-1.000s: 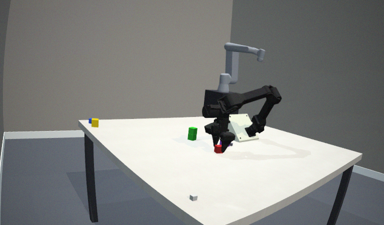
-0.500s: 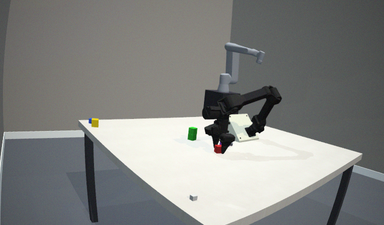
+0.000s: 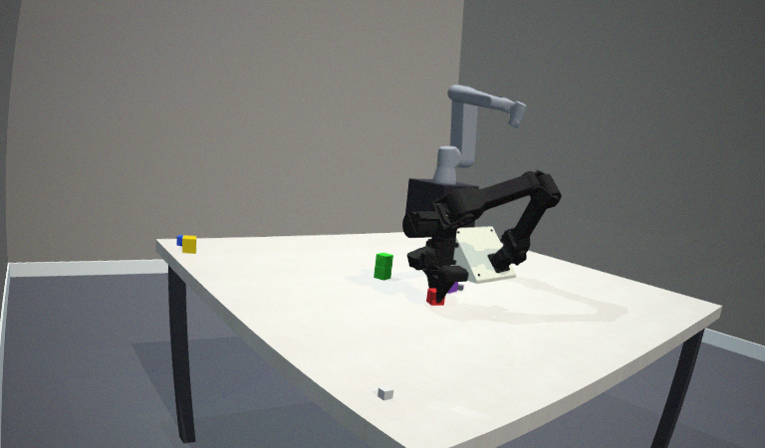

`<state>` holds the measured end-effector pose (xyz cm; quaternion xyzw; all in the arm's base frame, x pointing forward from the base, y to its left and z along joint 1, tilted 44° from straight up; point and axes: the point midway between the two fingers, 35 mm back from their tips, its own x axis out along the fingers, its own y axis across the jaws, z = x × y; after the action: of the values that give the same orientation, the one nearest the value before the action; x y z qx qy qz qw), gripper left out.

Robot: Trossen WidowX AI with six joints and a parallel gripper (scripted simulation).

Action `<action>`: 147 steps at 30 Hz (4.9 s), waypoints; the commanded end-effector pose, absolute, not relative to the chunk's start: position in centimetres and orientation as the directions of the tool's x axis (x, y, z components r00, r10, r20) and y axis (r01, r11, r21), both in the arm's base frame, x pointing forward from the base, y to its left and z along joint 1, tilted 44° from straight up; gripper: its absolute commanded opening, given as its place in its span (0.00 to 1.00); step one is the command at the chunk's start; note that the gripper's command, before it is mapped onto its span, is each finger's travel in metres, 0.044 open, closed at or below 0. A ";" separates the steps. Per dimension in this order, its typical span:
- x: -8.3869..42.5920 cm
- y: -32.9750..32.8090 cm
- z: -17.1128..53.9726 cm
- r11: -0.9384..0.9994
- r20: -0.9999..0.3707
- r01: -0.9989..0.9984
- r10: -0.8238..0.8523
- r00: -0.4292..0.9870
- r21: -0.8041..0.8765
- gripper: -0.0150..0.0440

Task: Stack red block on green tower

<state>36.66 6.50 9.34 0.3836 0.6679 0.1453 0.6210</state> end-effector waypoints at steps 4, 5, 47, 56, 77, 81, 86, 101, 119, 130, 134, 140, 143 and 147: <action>36.7 6.4 9.4 0.661 -0.716 0.334 0.695 0.066 0.672 0.38; 36.7 6.3 9.5 0.661 -0.717 0.334 0.694 0.066 0.672 0.33; 36.5 -7.1 13.0 0.667 -0.732 0.356 0.677 0.078 0.654 0.25; 35.7 -12.7 7.8 0.675 -0.737 0.350 0.672 0.071 0.649 0.25; 33.2 -17.1 0.1 0.672 -0.728 0.336 0.682 0.064 0.660 0.25; 33.2 -16.8 -0.3 0.672 -0.728 0.336 0.682 0.064 0.660 0.25; 33.4 -15.7 -1.5 0.672 -0.728 0.335 0.683 0.065 0.660 0.25; 33.5 -14.9 -2.2 0.672 -0.727 0.335 0.683 0.065 0.661 0.25; 33.4 -15.0 -2.2 0.673 -0.728 0.334 0.683 0.062 0.660 0.65; 33.4 -15.0 -2.2 0.673 -0.728 0.334 0.683 0.062 0.660 1.00; 33.4 -15.0 -2.2 0.673 -0.728 0.334 0.683 0.062 0.660 1.00; 33.4 -15.0 -2.2 0.673 -0.728 0.334 0.683 0.062 0.660 1.00; 33.4 -15.0 -2.2 0.673 -0.728 0.334 0.683 0.062 0.660 1.00; 33.4 -15.0 -2.2 0.673 -0.728 0.334 0.683 0.062 0.660 1.00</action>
<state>33.45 -15.01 -2.20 0.3791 0.6705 0.1400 0.6222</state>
